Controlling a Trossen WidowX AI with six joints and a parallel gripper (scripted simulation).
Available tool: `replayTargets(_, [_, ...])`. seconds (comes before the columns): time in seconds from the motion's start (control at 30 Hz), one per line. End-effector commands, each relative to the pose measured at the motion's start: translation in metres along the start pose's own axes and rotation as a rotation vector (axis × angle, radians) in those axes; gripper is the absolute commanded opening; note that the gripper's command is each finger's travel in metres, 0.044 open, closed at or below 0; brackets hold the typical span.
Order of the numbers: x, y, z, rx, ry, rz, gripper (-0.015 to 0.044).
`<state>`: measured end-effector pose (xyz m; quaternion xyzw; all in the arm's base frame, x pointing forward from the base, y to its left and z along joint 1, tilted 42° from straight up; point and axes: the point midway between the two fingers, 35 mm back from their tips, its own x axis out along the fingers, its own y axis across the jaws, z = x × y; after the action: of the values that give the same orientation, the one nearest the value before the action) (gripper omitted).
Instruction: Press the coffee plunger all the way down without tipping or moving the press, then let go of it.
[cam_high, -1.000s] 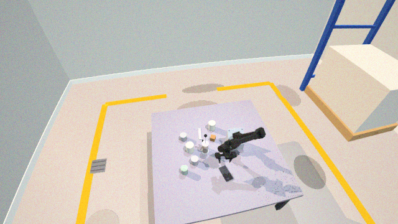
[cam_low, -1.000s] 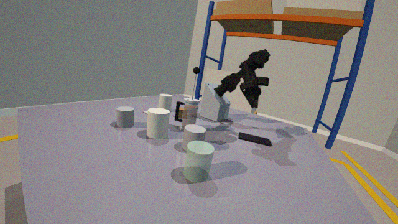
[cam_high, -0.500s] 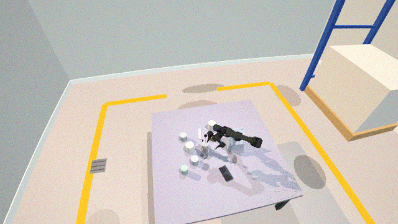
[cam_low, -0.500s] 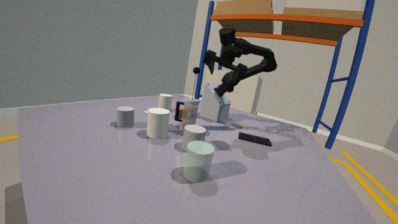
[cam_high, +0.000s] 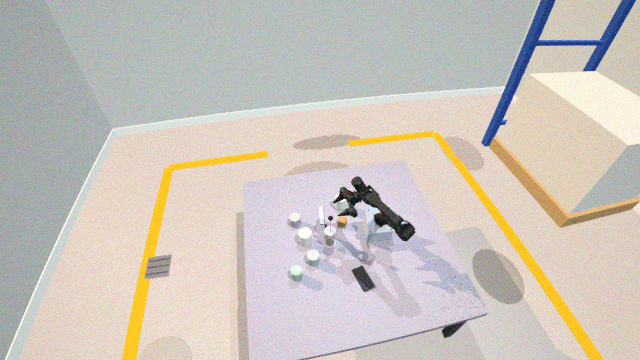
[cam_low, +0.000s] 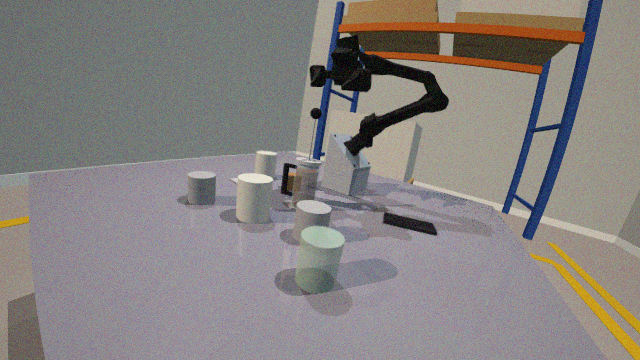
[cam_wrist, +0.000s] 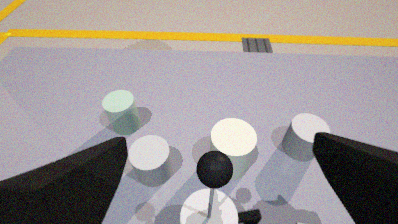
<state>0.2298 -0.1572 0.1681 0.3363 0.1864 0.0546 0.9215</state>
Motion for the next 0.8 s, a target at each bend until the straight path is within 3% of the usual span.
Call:
replayTargets(0.0, [0.007,-0.004,-0.014,0.027,-0.004,0.002,0.044])
replayTargets(0.17, [0.026,-0.001,-0.047,0.028,-0.009,0.004,0.044])
replayTargets(0.77, [0.046,-0.003,-0.048,0.026,-0.003,0.001,0.044])
